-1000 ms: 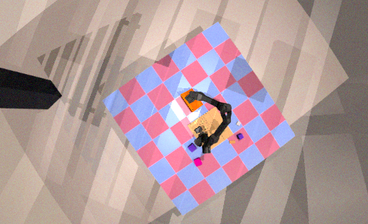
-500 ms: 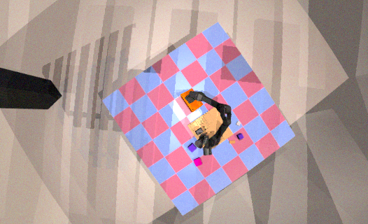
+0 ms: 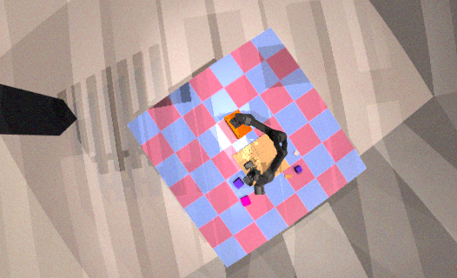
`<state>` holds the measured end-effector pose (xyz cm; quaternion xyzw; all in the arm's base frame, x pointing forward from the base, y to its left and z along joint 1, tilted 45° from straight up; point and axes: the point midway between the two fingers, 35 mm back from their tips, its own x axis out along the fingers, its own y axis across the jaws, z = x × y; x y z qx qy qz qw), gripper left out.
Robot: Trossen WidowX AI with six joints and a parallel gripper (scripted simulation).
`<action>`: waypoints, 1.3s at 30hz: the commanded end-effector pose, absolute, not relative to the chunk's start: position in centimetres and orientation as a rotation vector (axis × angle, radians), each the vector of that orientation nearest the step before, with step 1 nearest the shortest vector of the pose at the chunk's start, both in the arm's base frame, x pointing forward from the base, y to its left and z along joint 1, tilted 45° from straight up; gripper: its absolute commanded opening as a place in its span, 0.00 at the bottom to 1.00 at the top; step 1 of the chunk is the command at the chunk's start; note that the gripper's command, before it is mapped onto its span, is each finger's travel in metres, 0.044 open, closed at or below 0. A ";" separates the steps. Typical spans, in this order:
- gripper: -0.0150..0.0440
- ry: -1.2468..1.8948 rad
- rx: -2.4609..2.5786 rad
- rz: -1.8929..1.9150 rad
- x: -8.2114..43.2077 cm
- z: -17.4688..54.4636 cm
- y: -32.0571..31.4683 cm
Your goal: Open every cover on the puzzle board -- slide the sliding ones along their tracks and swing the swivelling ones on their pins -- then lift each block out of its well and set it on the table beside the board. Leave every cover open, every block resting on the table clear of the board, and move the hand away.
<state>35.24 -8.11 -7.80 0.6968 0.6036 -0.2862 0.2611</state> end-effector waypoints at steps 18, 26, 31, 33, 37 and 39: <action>0.25 1.634 1.895 -0.771 37.7 -7.3 -7.9; 0.25 1.634 1.895 -0.770 38.7 -6.9 -7.7; 0.25 1.634 1.895 -0.770 39.2 -6.7 -7.6; 0.25 1.634 1.895 -0.770 39.3 -6.7 -7.5; 0.25 1.634 1.895 -0.769 39.5 -6.5 -7.4; 0.25 1.634 1.895 -0.769 39.7 -6.4 -7.3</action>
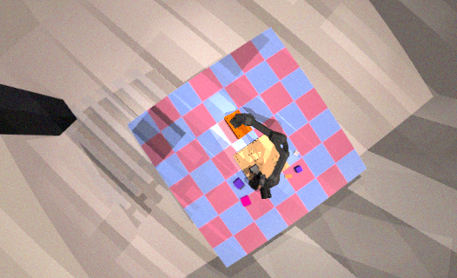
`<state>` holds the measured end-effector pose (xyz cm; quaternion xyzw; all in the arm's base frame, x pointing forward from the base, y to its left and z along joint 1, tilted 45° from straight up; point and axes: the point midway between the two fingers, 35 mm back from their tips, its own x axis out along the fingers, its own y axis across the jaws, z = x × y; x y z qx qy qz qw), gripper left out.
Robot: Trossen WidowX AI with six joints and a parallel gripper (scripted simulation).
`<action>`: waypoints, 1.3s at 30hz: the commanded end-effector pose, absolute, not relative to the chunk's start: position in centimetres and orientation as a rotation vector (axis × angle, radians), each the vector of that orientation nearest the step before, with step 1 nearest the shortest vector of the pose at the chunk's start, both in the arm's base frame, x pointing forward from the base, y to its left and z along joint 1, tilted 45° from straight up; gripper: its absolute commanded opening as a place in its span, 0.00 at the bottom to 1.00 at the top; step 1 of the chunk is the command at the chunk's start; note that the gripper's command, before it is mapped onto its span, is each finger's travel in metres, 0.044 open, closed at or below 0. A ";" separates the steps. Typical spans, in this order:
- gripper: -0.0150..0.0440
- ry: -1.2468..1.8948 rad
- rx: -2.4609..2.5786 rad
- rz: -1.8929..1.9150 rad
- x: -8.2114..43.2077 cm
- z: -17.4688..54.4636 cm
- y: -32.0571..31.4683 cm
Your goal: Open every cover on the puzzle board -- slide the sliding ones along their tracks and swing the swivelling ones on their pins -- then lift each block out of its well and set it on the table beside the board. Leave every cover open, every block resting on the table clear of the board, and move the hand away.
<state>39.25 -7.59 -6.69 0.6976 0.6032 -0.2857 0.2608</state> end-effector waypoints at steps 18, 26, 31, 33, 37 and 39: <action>0.25 1.634 1.896 -0.768 41.1 -5.5 -6.6; 0.25 1.634 1.896 -0.768 41.7 -4.9 -6.1; 0.25 1.634 1.896 -0.767 42.1 -4.5 -5.7; 0.25 1.634 1.896 -0.767 42.2 -4.3 -5.6; 0.25 1.634 1.896 -0.767 42.3 -4.2 -5.6; 0.25 1.634 1.896 -0.767 42.3 -4.1 -5.7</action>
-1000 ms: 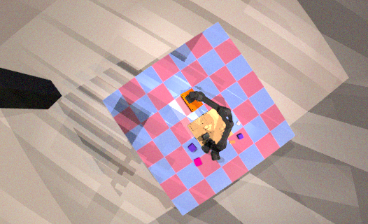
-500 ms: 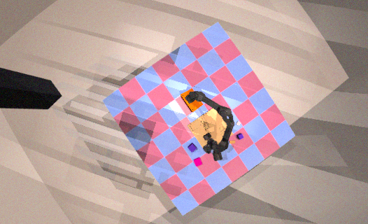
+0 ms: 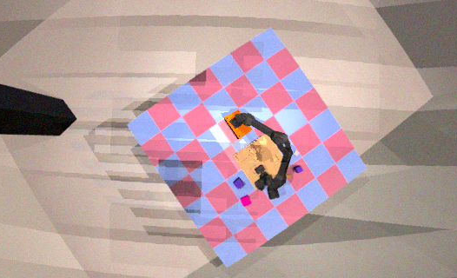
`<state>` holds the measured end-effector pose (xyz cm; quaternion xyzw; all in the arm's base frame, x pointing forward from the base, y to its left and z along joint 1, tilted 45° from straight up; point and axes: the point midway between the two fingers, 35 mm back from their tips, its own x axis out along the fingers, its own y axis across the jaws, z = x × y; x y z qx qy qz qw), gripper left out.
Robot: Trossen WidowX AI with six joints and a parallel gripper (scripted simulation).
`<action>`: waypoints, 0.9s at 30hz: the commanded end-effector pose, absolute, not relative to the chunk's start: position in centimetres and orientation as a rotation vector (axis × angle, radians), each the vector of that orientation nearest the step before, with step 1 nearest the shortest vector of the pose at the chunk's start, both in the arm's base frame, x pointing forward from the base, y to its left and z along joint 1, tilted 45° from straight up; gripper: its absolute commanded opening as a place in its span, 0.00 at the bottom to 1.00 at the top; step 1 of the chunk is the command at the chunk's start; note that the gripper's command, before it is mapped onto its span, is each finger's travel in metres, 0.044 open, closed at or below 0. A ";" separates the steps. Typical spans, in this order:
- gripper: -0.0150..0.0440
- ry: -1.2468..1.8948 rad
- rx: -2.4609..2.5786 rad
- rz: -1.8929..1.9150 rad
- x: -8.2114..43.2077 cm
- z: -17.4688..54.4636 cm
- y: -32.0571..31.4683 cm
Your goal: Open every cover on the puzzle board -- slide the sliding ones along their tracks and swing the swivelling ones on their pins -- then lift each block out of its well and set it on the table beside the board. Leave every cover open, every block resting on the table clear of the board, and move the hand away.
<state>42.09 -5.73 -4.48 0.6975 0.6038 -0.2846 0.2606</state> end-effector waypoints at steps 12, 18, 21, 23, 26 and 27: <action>0.25 1.633 1.895 -0.768 42.2 -3.0 -6.8; 0.25 1.633 1.895 -0.769 42.2 -2.5 -7.3; 0.25 1.633 1.895 -0.769 42.1 -2.2 -7.6; 0.25 1.633 1.895 -0.769 42.1 -2.0 -7.8; 0.25 1.633 1.895 -0.769 42.1 -1.7 -8.1; 0.25 1.633 1.895 -0.769 42.0 -1.6 -8.1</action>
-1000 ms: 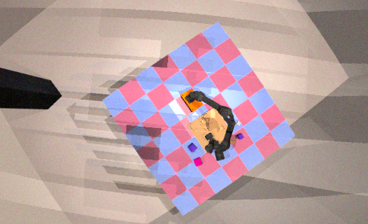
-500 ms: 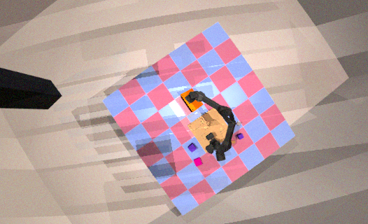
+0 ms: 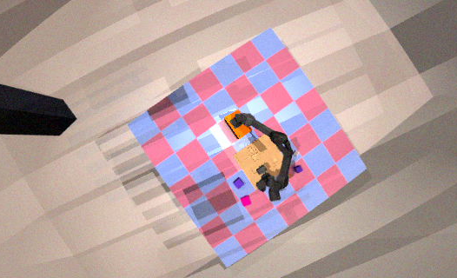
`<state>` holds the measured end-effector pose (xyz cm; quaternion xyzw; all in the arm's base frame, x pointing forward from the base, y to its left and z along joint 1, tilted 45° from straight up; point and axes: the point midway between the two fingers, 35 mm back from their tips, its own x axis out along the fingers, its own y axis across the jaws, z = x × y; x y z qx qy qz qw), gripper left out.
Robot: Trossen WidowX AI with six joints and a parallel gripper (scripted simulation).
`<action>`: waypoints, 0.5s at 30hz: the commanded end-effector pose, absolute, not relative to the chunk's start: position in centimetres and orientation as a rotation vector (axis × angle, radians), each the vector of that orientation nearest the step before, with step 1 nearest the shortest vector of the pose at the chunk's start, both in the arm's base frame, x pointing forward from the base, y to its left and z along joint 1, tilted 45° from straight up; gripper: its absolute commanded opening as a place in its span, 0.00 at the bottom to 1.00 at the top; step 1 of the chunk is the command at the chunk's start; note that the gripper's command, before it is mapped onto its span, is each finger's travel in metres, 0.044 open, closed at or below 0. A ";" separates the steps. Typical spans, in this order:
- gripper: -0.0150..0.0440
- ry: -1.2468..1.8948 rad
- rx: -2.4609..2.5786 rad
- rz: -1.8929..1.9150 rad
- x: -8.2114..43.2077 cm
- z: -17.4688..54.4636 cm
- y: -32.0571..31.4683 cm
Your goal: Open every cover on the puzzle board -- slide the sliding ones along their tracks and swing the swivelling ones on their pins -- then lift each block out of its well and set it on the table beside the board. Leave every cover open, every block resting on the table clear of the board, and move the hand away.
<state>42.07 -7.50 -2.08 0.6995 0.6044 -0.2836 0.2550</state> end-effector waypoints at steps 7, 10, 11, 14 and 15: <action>0.25 1.633 1.895 -0.769 41.9 -1.0 -8.8; 0.25 1.633 1.895 -0.770 41.9 -0.7 -9.0; 0.25 1.633 1.894 -0.770 41.8 -0.6 -9.1; 0.25 1.644 1.867 -0.728 41.2 -0.9 -8.6; 0.25 1.646 1.846 -0.700 40.8 -0.8 -8.6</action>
